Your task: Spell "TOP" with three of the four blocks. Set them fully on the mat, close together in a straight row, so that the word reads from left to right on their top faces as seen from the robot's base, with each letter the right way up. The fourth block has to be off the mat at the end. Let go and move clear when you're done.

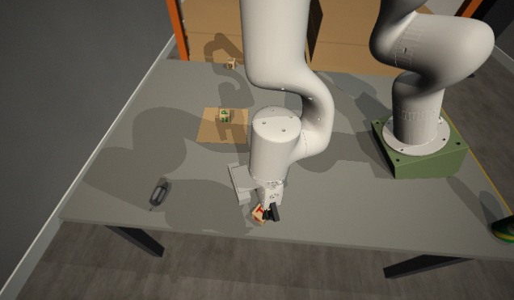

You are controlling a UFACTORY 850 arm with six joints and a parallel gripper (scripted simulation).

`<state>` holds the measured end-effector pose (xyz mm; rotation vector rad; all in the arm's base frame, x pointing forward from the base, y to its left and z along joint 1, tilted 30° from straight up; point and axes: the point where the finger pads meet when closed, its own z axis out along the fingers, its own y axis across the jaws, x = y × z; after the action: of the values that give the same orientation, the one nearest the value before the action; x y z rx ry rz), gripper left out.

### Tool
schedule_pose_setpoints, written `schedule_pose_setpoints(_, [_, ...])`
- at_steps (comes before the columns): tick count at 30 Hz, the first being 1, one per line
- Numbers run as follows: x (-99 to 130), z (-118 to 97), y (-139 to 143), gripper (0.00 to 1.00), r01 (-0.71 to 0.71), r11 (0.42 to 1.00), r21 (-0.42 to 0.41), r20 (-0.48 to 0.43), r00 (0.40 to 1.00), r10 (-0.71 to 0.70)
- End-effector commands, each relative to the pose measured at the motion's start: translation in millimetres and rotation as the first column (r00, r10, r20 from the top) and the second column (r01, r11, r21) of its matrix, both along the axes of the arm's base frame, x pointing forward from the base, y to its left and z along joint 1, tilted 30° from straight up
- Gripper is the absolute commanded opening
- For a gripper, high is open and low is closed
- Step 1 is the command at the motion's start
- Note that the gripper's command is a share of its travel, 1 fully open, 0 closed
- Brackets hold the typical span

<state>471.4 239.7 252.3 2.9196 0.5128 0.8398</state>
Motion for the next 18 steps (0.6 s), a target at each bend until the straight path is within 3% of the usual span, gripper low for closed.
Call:
schedule_pose_setpoints(1, [-1.0,0.8,0.9,1.0,-0.088,0.994,-0.061,-0.026,0.996,0.087])
schedule_pose_setpoints(8, [-3.7,0.7,2.1,1.0,-0.266,0.949,-0.166,-0.039,0.964,0.263])
schedule_pose_setpoints(18, [-7.1,0.6,3.5,1.0,-0.468,0.836,-0.287,-0.081,0.881,0.466])
